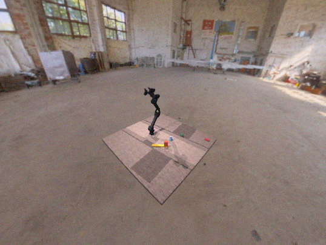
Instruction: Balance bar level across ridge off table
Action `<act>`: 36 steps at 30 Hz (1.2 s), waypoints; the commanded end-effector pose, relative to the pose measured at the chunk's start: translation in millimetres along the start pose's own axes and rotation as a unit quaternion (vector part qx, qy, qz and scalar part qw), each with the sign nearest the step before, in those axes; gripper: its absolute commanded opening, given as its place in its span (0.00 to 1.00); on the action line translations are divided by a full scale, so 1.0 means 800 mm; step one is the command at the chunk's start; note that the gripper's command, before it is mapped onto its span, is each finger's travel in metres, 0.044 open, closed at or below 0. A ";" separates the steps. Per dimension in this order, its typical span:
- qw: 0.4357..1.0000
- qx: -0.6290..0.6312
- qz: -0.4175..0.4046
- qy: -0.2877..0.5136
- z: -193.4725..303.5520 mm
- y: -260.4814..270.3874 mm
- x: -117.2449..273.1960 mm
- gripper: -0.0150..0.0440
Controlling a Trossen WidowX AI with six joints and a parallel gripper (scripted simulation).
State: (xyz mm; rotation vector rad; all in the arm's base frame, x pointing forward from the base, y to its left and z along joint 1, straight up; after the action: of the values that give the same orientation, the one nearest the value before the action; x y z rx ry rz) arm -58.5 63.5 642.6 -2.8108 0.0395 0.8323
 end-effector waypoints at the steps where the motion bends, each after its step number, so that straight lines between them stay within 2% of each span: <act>1: 0.999 -0.014 -0.031 -0.028 -0.010 0.030 0.001 0.79; 19: 0.968 -0.116 -0.183 -0.126 -0.052 0.147 0.027 0.79; 36: 0.876 -0.236 -0.396 -0.140 -0.086 0.247 0.091 0.79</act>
State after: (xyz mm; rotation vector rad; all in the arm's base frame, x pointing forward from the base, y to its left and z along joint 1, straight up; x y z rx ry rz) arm 13.3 -130.5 626.2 -2.6614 -1.3016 1.1149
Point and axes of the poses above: the point midway between the two fingers, 35 mm back from their tips, its own x axis back along the fingers, its own y axis across the jaws, z = x × y, the point moved 9 cm from there along x, back along the fingers, and after that the axes turned 8 degrees about x, right-handed, at the moved point
